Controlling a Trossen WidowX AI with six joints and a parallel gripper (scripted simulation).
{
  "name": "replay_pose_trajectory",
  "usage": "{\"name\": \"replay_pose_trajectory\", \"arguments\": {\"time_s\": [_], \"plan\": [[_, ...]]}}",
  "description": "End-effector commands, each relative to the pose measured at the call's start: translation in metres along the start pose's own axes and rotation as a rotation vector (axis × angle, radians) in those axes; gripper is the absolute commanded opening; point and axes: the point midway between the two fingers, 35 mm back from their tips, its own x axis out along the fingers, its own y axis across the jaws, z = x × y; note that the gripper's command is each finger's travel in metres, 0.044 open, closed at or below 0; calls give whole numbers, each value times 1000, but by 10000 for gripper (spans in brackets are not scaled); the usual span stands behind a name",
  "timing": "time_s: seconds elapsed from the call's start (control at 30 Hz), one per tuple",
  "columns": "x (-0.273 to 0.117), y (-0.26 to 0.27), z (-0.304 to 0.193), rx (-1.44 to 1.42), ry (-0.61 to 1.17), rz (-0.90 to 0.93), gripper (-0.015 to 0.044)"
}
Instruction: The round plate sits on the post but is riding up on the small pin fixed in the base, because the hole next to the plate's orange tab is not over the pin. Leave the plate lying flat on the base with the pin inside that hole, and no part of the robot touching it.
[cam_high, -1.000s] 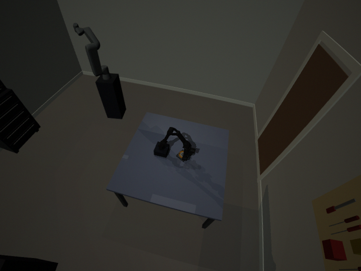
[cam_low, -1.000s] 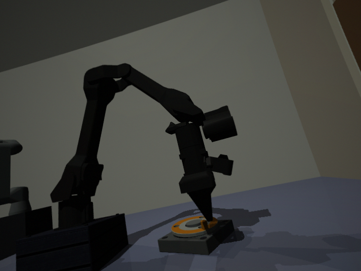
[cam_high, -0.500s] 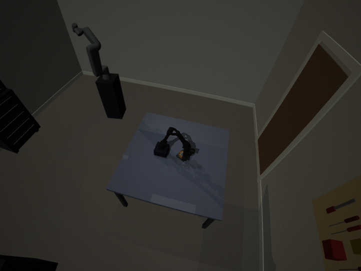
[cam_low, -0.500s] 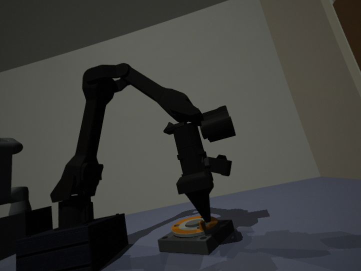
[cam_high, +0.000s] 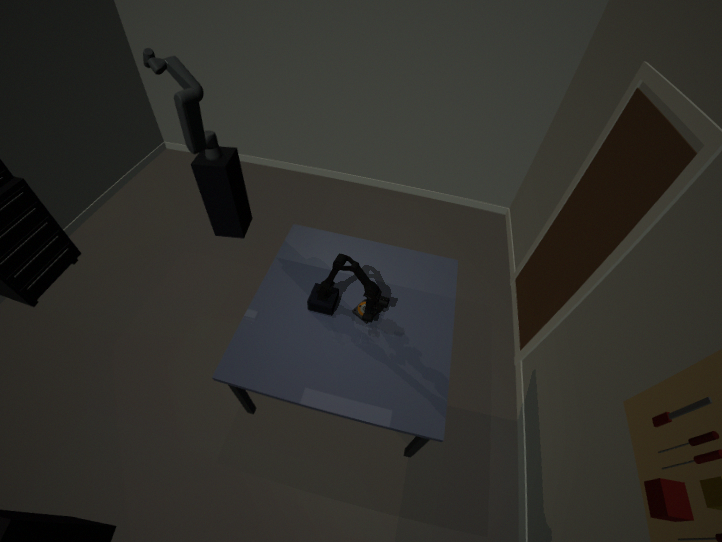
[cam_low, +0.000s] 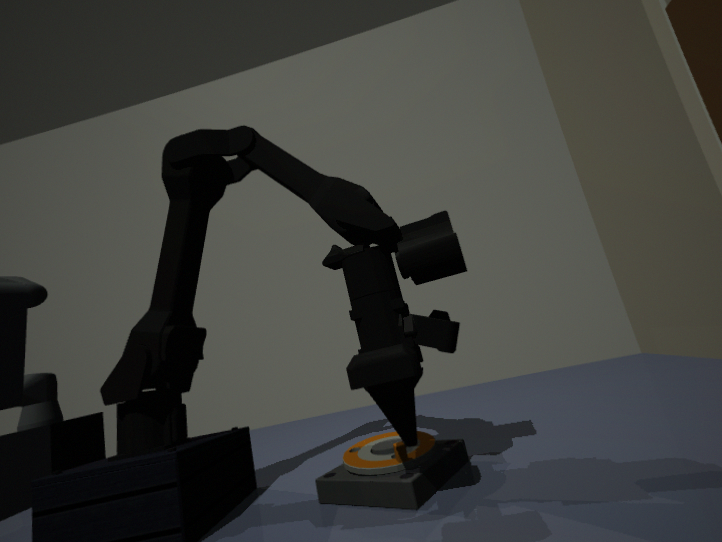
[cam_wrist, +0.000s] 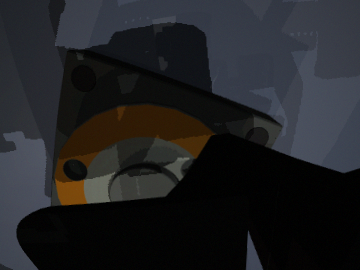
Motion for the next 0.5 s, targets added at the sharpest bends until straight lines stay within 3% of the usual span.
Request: {"name": "replay_pose_trajectory", "arguments": {"time_s": [0.0,0.47], "plan": [[3,-3,-7,3,18,-4,0],[3,-5,-11,3,19,-5,0]]}}
